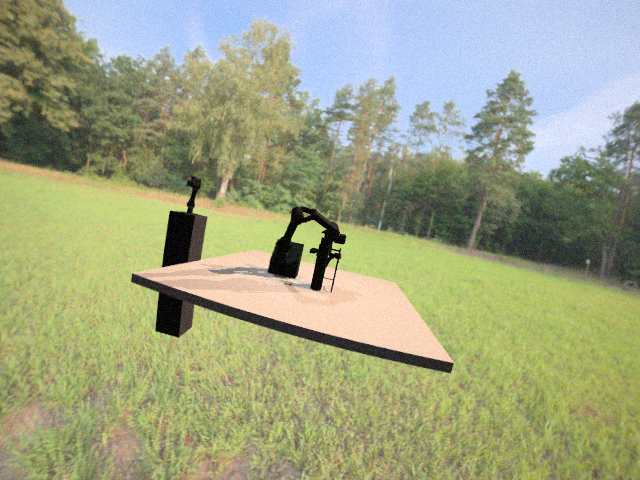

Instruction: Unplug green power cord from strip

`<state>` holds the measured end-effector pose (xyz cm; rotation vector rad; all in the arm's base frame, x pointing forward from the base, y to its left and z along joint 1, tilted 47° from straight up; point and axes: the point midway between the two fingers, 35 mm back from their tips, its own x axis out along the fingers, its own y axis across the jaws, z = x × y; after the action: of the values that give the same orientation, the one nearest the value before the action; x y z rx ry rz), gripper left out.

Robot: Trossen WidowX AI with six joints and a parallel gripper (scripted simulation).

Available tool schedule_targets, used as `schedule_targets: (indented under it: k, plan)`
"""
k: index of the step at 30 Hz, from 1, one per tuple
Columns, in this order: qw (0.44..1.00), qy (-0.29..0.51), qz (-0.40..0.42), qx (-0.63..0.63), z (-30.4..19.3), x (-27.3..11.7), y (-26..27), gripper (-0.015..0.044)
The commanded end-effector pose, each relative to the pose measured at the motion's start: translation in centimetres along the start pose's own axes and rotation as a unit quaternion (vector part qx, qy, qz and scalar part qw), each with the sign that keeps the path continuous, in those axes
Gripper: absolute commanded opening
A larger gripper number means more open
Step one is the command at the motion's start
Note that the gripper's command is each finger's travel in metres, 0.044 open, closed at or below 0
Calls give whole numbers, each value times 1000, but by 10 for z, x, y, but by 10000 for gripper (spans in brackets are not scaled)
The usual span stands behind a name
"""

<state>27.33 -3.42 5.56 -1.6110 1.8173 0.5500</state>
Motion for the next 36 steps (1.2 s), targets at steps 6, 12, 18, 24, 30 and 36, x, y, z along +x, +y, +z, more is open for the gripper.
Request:
schedule_targets:
  k: [6, 12, 18, 24, 30, 36]
  plan:
    - [1000, 5, 4, -4, -5, 3, 3, 160]
    - [1000, 5, 3, -4, -5, 9, 3, 160]
    - [1000, 5, 3, -4, -5, 14, 3, 160]
    - [1000, 5, 3, -4, -5, 14, 3, 160]
    - [1000, 2, 2, -1, -4, 12, 2, 48]
    - [1000, 2, 2, -1, -4, 12, 2, 8]
